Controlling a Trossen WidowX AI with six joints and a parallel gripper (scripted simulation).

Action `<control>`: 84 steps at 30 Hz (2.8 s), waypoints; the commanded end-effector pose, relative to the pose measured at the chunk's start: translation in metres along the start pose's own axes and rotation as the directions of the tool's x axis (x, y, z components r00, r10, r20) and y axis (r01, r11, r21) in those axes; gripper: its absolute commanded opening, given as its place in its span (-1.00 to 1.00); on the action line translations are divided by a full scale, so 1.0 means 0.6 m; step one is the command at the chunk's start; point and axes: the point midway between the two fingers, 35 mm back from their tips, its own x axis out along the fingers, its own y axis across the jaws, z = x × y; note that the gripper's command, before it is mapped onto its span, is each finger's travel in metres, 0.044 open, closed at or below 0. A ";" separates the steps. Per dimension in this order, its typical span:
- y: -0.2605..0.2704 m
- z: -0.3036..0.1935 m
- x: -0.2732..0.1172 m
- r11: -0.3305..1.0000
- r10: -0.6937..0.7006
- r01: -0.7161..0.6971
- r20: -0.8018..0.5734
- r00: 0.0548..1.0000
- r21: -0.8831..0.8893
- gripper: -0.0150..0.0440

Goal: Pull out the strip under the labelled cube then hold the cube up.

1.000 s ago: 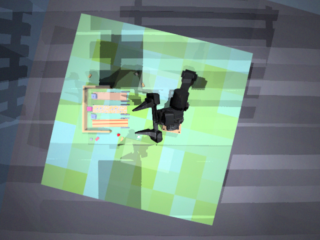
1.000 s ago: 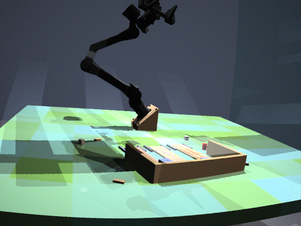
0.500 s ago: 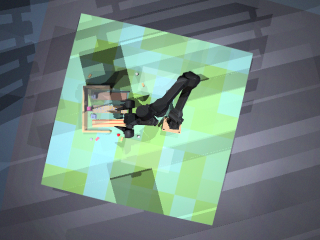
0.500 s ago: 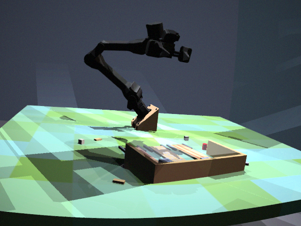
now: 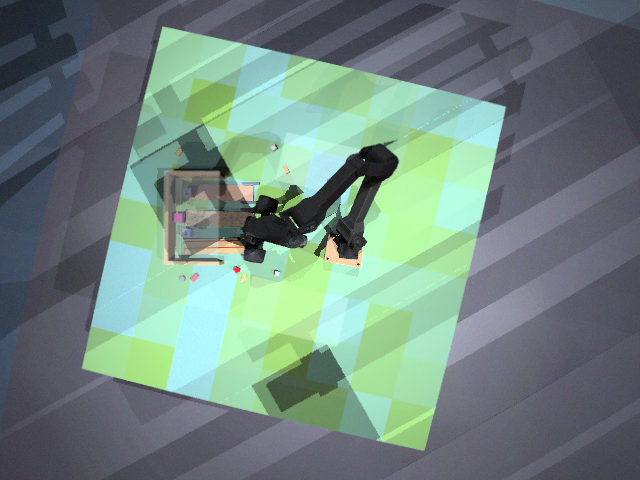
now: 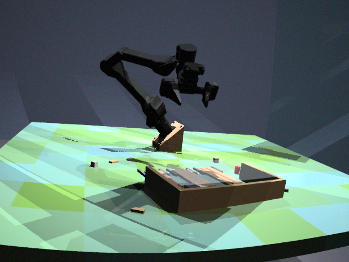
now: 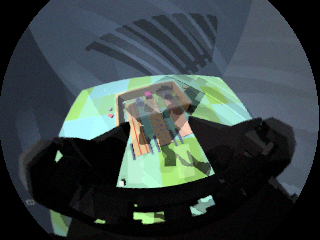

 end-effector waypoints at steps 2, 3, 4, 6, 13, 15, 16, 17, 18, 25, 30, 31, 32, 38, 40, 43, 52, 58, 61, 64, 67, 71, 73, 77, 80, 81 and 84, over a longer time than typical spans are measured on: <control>0.000 -0.007 0.003 1.000 -0.008 0.008 -0.011 1.000 -0.005 0.86; 0.000 -0.007 0.003 1.000 -0.008 0.008 -0.011 1.000 -0.005 0.86; 0.000 -0.007 0.003 1.000 -0.008 0.008 -0.011 1.000 -0.005 0.86; 0.000 -0.007 0.003 1.000 -0.008 0.008 -0.011 1.000 -0.005 0.86; -0.010 0.005 0.033 0.999 -0.018 0.013 -0.100 0.995 -0.048 0.51; -0.021 0.012 0.057 0.997 -0.025 0.011 -0.174 0.984 -0.080 0.33; -0.027 0.014 0.070 0.996 -0.028 0.008 -0.212 0.977 -0.094 0.24; -0.033 0.016 0.082 0.994 -0.031 0.004 -0.250 0.968 -0.107 0.15; -0.040 0.017 0.095 0.993 -0.034 -0.001 -0.288 0.957 -0.119 0.06; -0.102 0.001 0.175 0.984 -0.043 -0.061 -0.550 0.834 -0.169 -0.49; -0.156 -0.030 0.219 0.980 -0.032 -0.119 -0.720 0.694 -0.158 -0.49; -0.167 -0.038 0.225 0.980 -0.028 -0.130 -0.750 0.661 -0.152 -0.49; -0.178 -0.046 0.231 0.980 -0.024 -0.141 -0.779 0.627 -0.144 -0.49; -0.194 -0.059 0.237 0.979 -0.016 -0.157 -0.818 0.575 -0.129 -0.49; -0.194 -0.059 0.237 0.979 -0.016 -0.157 -0.818 0.575 -0.129 -0.49; -0.194 -0.064 0.241 0.979 -0.016 -0.157 -0.818 0.575 -0.129 -0.49; -0.194 -0.083 0.256 0.979 -0.016 -0.157 -0.818 0.575 -0.129 -0.49; -0.194 -0.097 0.265 0.979 -0.016 -0.157 -0.818 0.575 -0.129 -0.49; -0.194 -0.104 0.270 0.979 -0.016 -0.156 -0.818 0.575 -0.129 -0.49; -0.194 -0.111 0.274 0.979 -0.016 -0.156 -0.818 0.575 -0.129 -0.49; -0.194 -0.118 0.278 0.979 -0.017 -0.156 -0.818 0.575 -0.130 -0.49; -0.195 -0.128 0.283 0.979 -0.017 -0.156 -0.818 0.575 -0.130 -0.49; -0.195 -0.133 0.285 0.979 -0.017 -0.156 -0.818 0.575 -0.130 -0.49; -0.195 -0.143 0.290 0.979 -0.018 -0.155 -0.818 0.575 -0.131 -0.49; -0.195 -0.150 0.293 0.979 -0.019 -0.155 -0.818 0.575 -0.131 -0.49; -0.195 -0.153 0.294 0.979 -0.019 -0.155 -0.818 0.575 -0.132 -0.49; -0.196 -0.159 0.297 0.979 -0.019 -0.155 -0.818 0.575 -0.132 -0.49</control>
